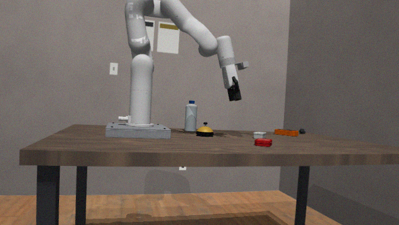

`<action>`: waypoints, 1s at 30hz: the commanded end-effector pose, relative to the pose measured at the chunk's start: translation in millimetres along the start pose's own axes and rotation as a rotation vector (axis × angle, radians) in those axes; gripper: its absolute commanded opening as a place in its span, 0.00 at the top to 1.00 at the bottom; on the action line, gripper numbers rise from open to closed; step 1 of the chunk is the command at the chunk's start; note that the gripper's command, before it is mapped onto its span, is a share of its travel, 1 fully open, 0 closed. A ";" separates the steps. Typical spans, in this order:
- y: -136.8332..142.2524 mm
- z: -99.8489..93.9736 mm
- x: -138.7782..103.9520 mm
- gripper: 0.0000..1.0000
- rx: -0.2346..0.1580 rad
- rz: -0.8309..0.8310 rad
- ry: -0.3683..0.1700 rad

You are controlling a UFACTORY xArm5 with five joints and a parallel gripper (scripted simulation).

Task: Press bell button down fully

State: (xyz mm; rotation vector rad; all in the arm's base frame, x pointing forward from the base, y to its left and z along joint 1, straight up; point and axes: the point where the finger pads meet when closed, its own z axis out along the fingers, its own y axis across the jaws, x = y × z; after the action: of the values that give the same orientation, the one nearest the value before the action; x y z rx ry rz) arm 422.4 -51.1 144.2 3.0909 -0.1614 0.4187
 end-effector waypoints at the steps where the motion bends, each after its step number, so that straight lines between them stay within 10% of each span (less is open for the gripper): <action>1: -26.7 -1.6 -31.0 0.00 0.016 -0.055 -0.071; 14: -70.7 -2.6 -114.5 0.00 0.033 -0.200 -0.255; 22: -73.5 -3.1 -122.4 0.00 0.033 -0.213 -0.272; 23: -73.5 -3.1 -122.4 1.00 0.033 -0.213 -0.272; 30: -73.5 -3.1 -122.4 1.00 0.033 -0.213 -0.272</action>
State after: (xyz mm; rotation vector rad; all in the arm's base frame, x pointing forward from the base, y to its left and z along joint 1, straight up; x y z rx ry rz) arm 311.3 34.0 113.3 3.1365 0.1719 -0.0092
